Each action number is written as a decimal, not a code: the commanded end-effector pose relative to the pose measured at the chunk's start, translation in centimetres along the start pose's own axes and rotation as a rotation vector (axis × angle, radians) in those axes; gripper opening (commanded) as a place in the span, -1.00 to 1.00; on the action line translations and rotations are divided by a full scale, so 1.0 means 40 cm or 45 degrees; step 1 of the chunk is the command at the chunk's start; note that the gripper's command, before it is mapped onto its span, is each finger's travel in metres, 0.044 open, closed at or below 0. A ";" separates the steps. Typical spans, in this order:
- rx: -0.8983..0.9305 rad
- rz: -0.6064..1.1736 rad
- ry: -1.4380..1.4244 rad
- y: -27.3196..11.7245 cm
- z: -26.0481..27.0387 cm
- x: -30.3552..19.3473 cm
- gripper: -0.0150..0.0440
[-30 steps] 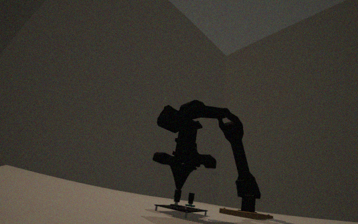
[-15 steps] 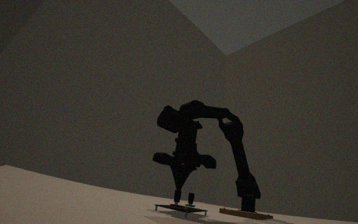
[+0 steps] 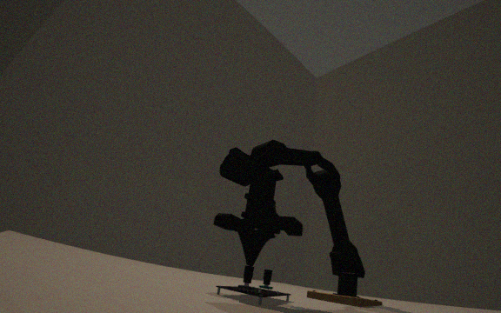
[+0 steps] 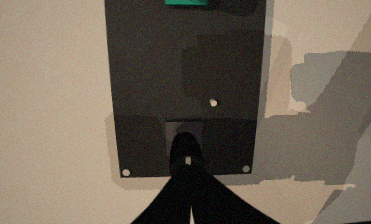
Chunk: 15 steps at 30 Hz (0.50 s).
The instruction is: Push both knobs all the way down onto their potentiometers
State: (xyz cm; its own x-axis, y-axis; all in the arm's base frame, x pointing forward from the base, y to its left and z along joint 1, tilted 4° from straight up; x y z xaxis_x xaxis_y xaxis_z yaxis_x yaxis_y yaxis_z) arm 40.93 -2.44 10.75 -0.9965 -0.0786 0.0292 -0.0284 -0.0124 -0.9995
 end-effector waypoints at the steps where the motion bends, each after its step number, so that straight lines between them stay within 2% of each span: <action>1: 0.003 -0.005 0.006 0.010 0.002 -0.001 -0.49; 15: 0.003 -0.005 0.006 -0.022 0.001 -0.002 -0.49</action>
Point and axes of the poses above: the point midway between the two fingers, 35 mm back from their tips, its own y axis out along the fingers, its own z axis across the jaws, x = y × z, the point moved 4 cm from there along -y, back along the fingers, and after that the axes turned 13 degrees about y, right-handed, at the moved point
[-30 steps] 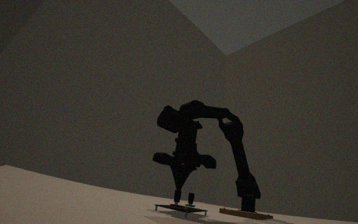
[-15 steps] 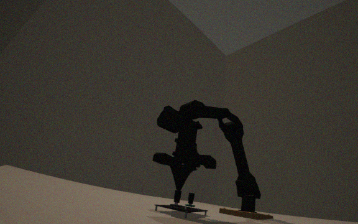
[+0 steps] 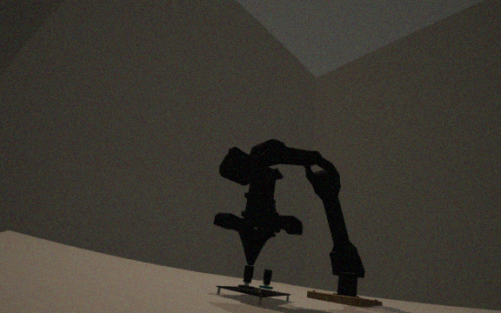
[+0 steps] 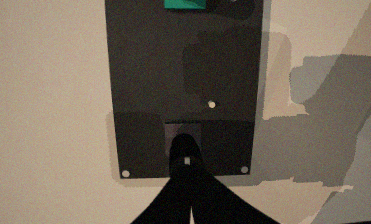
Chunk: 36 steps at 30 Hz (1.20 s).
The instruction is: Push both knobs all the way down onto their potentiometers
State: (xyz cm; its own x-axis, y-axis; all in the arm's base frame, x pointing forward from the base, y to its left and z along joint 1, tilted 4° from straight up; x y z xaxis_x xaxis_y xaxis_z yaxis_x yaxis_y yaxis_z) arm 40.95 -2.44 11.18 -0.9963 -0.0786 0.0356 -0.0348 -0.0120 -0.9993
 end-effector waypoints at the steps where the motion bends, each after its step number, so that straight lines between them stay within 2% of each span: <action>1: 0.004 0.003 0.006 -0.015 0.001 -0.001 -0.49; 5: 0.004 0.003 0.006 -0.031 0.001 -0.001 -0.49; 14: 0.000 -0.001 0.000 -0.021 0.000 0.004 0.31; 22: 0.001 -0.009 0.003 -0.088 -0.016 0.218 1.00; 29: 0.002 -0.018 0.006 -0.083 -0.040 0.431 1.00; 36: 0.002 -0.019 0.006 -0.079 -0.042 0.452 1.00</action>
Point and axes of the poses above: the point midway between the two fingers, 35 mm back from their tips, its own y axis out along the fingers, its own z axis across the jaws, x = y × z, the point moved 4 cm from there along -y, back along the fingers, and after that the axes turned 13 degrees about y, right-handed, at the moved point
